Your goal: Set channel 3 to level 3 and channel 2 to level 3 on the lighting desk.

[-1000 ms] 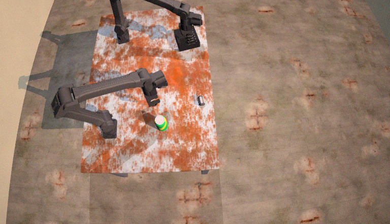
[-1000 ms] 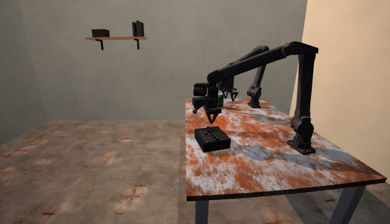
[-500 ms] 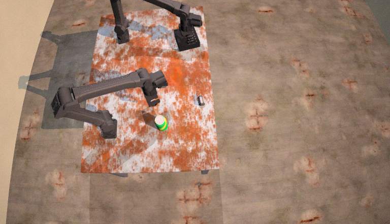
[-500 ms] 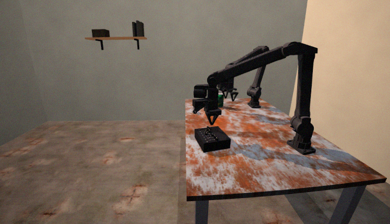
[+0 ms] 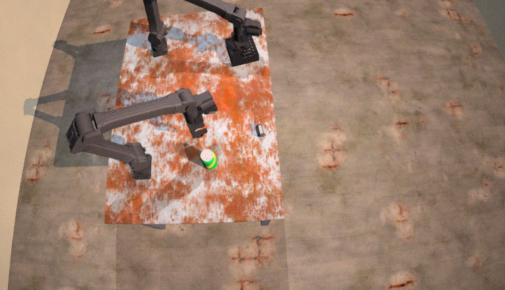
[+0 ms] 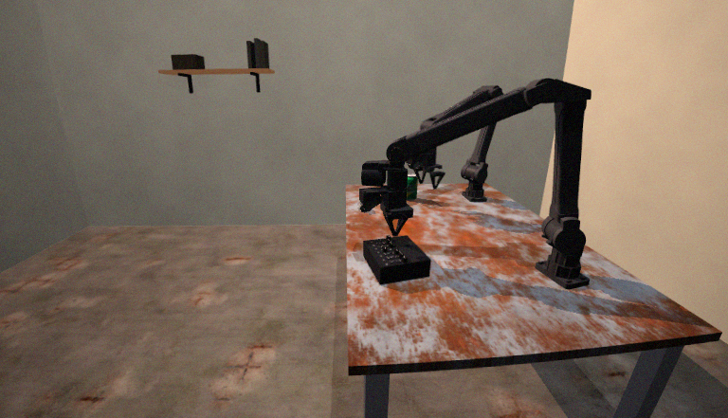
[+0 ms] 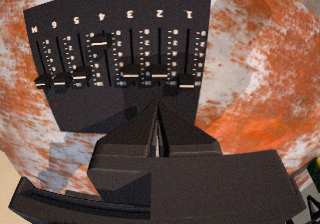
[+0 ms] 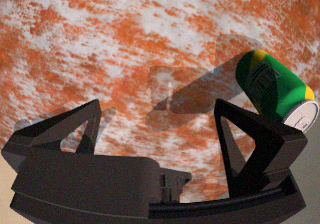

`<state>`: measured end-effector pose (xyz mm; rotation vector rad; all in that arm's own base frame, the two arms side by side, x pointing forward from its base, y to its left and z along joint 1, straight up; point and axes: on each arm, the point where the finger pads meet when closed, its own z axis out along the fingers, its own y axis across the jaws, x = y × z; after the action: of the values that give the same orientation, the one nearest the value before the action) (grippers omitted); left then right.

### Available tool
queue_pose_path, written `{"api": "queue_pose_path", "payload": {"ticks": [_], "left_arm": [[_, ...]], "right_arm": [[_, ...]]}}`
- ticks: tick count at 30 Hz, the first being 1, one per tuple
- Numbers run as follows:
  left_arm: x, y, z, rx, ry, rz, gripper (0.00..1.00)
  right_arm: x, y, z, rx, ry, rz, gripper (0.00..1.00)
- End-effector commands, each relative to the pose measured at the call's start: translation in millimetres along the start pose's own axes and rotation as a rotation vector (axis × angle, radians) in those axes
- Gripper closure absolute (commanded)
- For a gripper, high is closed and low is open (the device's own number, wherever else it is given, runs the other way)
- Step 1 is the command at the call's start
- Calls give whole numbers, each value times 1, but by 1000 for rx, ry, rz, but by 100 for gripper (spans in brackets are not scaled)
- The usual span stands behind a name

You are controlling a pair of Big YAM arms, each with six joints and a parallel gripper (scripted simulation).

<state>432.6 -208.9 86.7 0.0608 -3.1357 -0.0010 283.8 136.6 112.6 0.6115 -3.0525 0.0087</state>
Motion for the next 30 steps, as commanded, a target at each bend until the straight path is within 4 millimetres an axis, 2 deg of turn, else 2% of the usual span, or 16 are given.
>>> {"api": "queue_pose_path", "payload": {"ticks": [1,6,11,12,30], "left_arm": [[-8,-10,-4,13,-32,-1,100],[-3,-8,4,5,-17,-2,100],[-6,-10,2,9,-25,-2,100],[-6,-9,-4,15,-36,-2,100],[-6,-10,-3,14,-34,-1,100]], "right_arm": [[-11,1,-11,-2,-33,0,0],[-11,1,-11,-2,-33,0,0],[-11,1,-11,-2,-33,0,0],[-11,1,-11,-2,-33,0,0],[-11,1,-11,-2,-33,0,0]]}}
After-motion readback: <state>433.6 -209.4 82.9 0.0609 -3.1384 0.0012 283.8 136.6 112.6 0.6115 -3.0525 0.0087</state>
